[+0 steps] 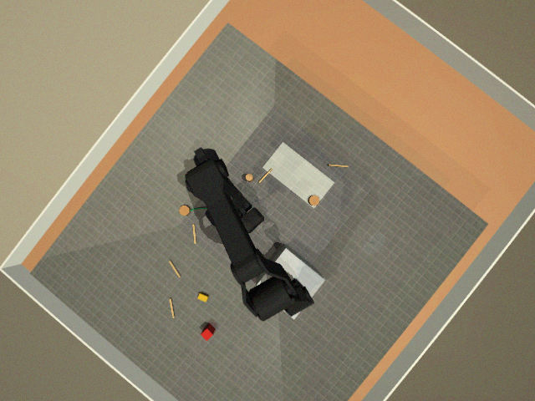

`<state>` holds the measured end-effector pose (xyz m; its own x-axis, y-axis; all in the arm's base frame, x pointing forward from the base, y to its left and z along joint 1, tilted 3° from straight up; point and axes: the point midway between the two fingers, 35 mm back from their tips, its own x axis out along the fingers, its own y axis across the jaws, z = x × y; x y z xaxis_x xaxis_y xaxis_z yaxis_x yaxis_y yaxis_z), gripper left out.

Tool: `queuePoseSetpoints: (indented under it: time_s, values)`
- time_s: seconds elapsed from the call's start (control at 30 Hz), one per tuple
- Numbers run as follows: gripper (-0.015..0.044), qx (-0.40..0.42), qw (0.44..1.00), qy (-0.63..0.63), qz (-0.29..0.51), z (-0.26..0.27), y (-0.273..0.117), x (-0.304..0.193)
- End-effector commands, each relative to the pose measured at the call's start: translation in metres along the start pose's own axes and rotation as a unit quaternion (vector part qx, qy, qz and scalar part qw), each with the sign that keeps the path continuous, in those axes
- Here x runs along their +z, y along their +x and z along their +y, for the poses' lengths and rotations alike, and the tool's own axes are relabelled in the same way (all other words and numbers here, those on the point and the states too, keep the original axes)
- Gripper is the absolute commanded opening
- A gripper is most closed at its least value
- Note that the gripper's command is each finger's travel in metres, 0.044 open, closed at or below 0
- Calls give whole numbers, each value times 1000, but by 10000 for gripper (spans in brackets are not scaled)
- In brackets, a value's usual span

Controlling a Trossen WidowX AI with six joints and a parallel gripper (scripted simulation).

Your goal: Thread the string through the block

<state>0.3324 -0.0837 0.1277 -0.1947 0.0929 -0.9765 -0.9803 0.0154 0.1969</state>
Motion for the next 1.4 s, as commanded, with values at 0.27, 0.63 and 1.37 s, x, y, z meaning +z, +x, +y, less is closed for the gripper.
queuePoseSetpoints:
  time_s: [0.27, 0.63, 1.37]
  values:
    - [0, -2, 979, -204, -5, 0, -1, 0]
    - [0, -5, 923, -385, -8, -1, -1, -1]
    - [0, -39, 900, -433, -27, -8, -4, -9]
